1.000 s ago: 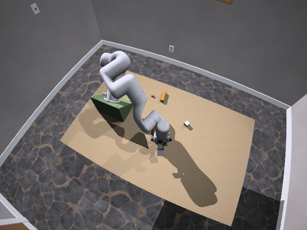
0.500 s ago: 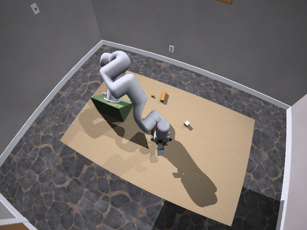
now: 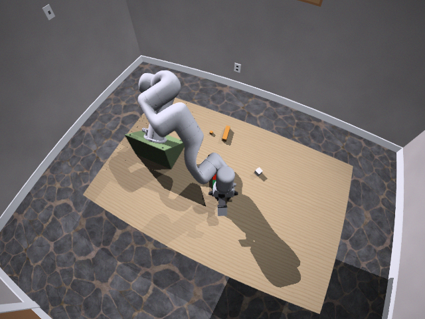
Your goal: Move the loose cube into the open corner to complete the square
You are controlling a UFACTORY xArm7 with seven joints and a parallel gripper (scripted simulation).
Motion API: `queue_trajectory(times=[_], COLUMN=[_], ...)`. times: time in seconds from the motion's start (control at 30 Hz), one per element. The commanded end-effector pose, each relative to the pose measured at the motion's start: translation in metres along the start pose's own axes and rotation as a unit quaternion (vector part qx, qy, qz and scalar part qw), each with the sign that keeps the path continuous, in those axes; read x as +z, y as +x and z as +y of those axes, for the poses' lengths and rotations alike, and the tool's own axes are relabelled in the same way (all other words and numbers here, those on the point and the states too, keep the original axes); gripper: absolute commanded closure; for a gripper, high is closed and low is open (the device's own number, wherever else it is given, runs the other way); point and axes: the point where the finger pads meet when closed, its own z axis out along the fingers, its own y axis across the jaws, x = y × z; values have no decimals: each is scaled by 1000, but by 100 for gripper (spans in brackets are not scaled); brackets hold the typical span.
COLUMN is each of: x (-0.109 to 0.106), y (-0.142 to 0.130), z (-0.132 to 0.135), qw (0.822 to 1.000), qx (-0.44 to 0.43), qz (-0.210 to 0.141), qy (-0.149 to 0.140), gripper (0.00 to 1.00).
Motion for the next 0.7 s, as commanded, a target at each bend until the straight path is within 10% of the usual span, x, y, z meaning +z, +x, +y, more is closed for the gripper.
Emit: queue_trajectory(times=[0.0,0.67], x=[-2,-2], y=[1,-5], z=[-1,-1], qw=[1000,1000], qx=[0,0], qz=[2,2], qy=[1,1], gripper=[49,49])
